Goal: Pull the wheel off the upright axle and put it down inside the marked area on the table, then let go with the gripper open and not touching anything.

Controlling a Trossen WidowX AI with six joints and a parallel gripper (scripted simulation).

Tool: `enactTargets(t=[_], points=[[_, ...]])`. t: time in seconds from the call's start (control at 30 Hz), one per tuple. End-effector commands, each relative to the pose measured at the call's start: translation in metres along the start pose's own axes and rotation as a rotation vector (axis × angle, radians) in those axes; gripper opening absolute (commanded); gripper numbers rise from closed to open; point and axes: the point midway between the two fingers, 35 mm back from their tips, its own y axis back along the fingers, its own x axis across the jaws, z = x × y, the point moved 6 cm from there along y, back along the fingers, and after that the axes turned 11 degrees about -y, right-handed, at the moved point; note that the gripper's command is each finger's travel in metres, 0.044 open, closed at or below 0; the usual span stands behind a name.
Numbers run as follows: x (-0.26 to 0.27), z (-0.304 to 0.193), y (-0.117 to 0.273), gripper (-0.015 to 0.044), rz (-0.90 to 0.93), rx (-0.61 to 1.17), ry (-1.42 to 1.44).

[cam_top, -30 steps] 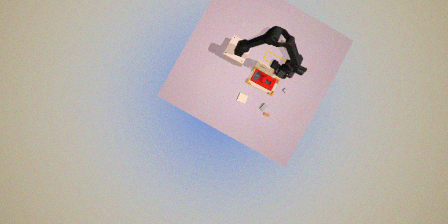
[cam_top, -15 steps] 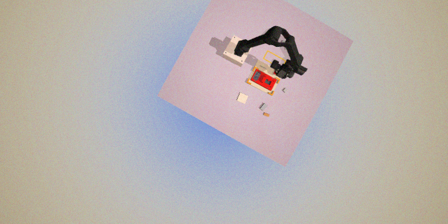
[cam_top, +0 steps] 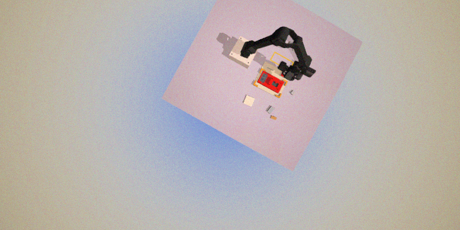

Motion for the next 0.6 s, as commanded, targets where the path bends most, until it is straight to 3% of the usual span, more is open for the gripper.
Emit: enactTargets(t=[0.0,0.57], points=[[0.0001,0.0003,0.0052,0.0000,0.004,0.003,0.000],[0.0001,0.0004,0.0108,0.0000,0.005,0.004,-0.001]])
